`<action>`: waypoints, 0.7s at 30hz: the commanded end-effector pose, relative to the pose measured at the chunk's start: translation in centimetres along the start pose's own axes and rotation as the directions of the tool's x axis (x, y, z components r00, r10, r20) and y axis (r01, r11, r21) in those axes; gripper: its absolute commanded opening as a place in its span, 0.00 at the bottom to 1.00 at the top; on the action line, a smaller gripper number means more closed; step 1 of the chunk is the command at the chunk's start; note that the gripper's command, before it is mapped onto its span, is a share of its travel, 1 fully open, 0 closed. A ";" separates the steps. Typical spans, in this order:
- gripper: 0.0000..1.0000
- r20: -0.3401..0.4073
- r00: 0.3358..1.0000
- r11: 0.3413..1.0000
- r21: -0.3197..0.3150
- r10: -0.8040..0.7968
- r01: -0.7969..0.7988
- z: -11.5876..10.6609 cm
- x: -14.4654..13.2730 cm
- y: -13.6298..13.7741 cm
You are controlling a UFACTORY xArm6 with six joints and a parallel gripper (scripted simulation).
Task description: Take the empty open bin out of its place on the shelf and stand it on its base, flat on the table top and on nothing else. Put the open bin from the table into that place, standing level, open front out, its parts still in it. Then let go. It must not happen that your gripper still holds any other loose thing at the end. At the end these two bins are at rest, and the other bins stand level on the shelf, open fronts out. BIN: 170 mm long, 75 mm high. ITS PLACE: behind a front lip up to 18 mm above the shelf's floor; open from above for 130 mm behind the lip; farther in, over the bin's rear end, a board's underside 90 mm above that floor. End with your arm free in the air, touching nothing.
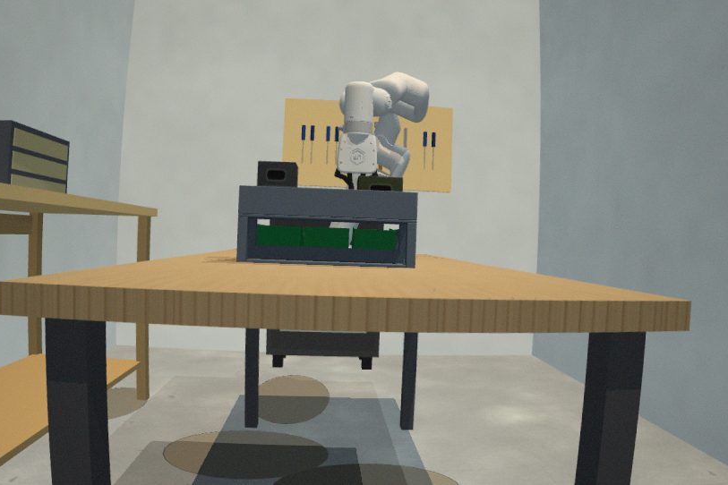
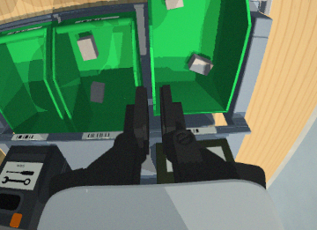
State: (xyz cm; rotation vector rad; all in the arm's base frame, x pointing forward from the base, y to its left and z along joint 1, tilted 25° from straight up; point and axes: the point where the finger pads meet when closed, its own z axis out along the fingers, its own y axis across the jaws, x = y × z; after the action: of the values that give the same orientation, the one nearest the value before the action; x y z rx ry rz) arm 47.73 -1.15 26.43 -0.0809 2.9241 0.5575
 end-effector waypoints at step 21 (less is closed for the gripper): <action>0.00 0.004 1.000 1.000 0.001 -0.001 0.001 -0.2 -0.1 0.0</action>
State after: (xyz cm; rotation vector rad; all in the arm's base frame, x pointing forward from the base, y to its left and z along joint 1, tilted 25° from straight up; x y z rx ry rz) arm 47.73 -1.16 26.46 -0.0809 2.9241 0.5575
